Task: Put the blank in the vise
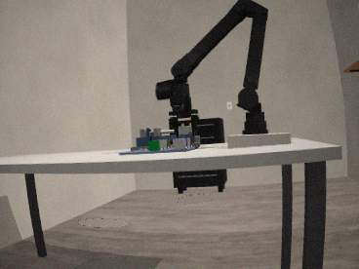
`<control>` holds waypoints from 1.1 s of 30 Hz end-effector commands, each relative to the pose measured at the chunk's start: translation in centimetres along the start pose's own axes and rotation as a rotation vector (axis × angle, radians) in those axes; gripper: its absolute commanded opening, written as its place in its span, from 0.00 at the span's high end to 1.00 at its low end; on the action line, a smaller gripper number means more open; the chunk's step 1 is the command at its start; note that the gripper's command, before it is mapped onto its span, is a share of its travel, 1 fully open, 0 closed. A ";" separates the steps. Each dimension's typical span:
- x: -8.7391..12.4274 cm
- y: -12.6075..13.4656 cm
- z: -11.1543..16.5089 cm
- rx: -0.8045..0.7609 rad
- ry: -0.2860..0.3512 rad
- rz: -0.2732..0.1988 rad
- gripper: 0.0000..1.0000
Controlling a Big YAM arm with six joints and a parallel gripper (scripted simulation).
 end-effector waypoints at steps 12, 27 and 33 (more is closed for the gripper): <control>0.5 -1.0 0.1 0.005 -0.008 0.034 0.36; 0.6 -1.5 0.0 0.005 -0.009 0.037 0.36; 0.6 -1.5 0.0 0.005 -0.009 0.037 0.36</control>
Point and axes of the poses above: the point where the finger pads meet when closed, its own x axis back along the fingers, its own y axis across the jaws, z = x × y, the point moved 5 cm from there along x, back along the fingers, and after that the axes turned 7 degrees about -x, right-handed, at the moved point
